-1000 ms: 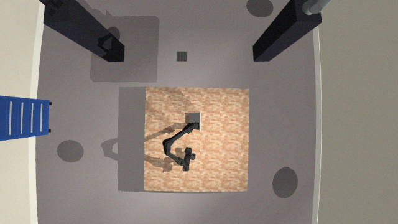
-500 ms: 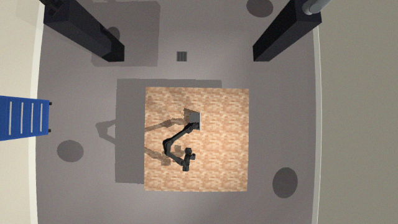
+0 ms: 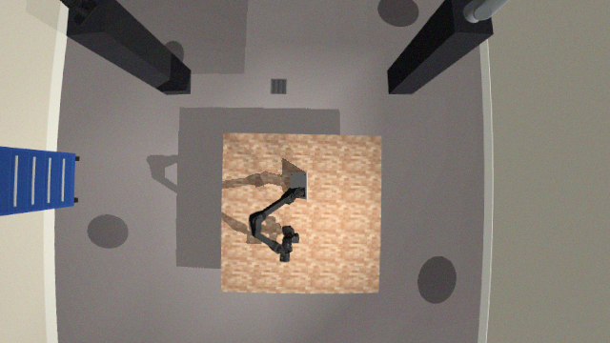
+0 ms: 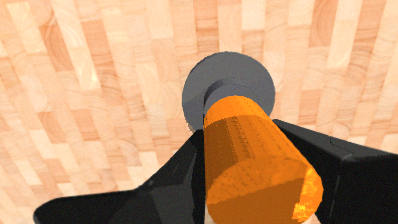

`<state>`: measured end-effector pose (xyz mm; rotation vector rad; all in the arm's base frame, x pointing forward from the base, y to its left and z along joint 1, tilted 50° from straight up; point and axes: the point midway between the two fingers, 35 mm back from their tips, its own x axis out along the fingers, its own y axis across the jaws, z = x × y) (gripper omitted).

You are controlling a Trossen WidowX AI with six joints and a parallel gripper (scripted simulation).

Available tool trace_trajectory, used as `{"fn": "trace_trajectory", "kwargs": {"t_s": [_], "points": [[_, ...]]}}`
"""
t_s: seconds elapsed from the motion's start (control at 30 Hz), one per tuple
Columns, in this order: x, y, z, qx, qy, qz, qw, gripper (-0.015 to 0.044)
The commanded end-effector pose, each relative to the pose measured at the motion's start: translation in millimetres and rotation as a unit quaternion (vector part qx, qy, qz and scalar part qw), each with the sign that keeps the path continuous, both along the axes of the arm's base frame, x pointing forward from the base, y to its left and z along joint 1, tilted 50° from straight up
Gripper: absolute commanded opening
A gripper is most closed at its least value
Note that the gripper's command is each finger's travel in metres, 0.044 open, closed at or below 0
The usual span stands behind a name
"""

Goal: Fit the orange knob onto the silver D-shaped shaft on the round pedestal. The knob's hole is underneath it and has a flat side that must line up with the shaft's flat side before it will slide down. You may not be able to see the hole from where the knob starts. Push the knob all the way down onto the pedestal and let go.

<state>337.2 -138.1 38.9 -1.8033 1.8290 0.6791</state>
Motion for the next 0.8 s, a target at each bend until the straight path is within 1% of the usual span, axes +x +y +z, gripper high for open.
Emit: {"fn": "trace_trajectory", "kwargs": {"t_s": [0.0, 0.77], "points": [[0.7, 0.6, 0.9, -0.001, 0.018, 0.018, 1.0, 0.0], [1.0, -0.3, -1.2, -0.001, 0.018, 0.018, 1.0, 0.0]]}}
